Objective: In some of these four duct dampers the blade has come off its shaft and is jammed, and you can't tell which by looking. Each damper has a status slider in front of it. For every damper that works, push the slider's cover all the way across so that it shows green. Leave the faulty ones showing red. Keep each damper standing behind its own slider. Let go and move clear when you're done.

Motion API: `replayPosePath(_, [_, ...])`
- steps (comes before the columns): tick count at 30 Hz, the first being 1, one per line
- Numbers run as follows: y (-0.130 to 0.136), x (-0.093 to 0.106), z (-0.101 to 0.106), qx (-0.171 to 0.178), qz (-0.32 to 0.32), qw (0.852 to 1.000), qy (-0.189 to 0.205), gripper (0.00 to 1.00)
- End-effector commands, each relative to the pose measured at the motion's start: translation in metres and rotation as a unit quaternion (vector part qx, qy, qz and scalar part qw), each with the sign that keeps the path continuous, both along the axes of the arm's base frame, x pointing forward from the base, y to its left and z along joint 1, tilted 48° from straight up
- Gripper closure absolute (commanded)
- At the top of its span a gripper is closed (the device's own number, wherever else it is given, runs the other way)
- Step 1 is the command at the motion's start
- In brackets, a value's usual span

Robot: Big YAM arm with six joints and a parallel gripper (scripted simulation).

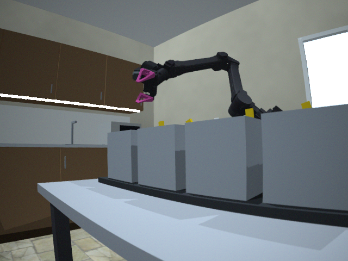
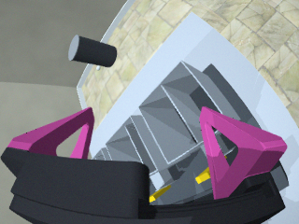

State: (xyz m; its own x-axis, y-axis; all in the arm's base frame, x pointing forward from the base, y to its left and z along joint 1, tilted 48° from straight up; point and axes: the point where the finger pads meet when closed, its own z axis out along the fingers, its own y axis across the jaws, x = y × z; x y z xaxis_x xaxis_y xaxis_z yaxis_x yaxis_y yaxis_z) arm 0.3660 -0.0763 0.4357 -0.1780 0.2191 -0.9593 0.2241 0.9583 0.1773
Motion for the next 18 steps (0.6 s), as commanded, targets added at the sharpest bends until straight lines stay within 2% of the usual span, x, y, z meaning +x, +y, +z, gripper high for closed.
replayPosePath(1, [0.001,-0.001,0.004,-0.001,0.001,1.000,-0.004,0.00])
replayPosePath(17, [0.001,-0.001,0.004,-0.001,0.001,1.000,-0.004,0.00])
replayPosePath(18, [0.001,-0.001,0.019,-0.004,0.001,1.000,-0.014,0.00])
